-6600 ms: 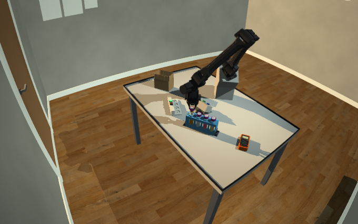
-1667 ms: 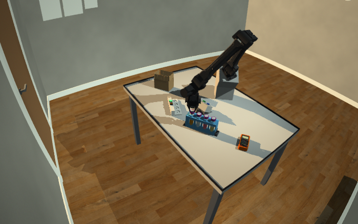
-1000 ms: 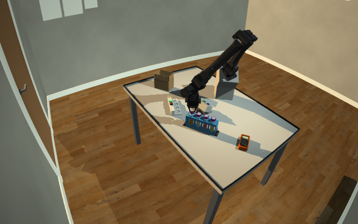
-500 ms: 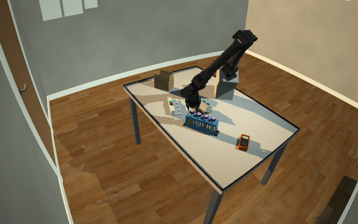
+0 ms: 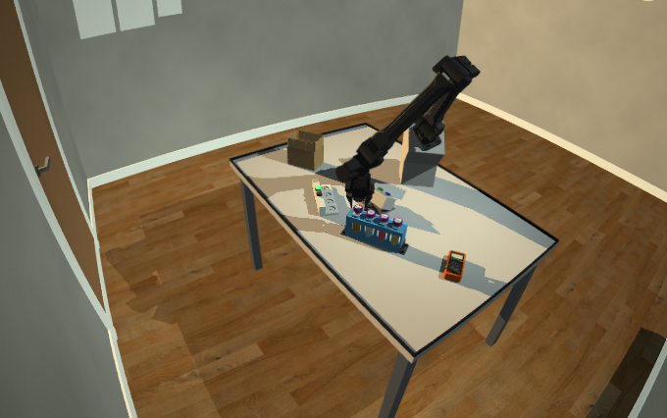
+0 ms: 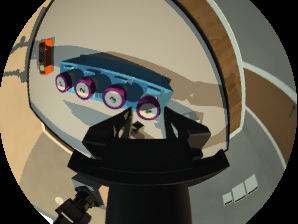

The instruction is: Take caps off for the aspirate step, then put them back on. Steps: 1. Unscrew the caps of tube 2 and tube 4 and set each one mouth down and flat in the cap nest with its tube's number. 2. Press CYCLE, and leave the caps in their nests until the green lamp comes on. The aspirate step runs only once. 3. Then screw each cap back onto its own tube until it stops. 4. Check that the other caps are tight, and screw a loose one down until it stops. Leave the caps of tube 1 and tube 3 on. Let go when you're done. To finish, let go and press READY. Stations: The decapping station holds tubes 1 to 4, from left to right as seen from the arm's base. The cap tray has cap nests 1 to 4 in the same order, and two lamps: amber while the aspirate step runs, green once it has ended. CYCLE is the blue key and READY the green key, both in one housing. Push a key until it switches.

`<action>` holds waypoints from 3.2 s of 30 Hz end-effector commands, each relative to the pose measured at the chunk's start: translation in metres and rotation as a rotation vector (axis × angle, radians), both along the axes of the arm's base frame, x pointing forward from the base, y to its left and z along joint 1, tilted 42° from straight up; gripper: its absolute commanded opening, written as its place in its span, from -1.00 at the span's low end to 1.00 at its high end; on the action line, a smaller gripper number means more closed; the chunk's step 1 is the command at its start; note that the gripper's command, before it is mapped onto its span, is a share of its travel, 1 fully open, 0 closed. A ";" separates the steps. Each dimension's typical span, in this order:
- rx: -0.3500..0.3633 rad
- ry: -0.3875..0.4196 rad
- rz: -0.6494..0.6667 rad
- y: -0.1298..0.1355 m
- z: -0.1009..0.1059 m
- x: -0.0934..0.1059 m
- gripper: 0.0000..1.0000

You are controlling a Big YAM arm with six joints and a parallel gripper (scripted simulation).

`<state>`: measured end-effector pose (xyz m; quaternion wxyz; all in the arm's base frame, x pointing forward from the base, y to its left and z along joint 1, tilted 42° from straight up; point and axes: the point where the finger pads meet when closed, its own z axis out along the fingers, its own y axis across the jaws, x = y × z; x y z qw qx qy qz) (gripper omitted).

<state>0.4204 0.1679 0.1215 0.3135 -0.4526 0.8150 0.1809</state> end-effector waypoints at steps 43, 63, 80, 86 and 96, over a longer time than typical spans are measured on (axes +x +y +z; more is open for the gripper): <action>0.095 0.143 -0.194 0.006 0.001 0.009 -1.00; 0.212 0.343 -0.435 0.013 -0.004 0.011 -1.00; 0.367 0.607 -0.769 0.013 -0.005 0.011 -1.00; 0.370 0.599 -0.772 0.007 0.000 0.010 -1.00; 0.370 0.599 -0.772 0.007 0.000 0.010 -0.02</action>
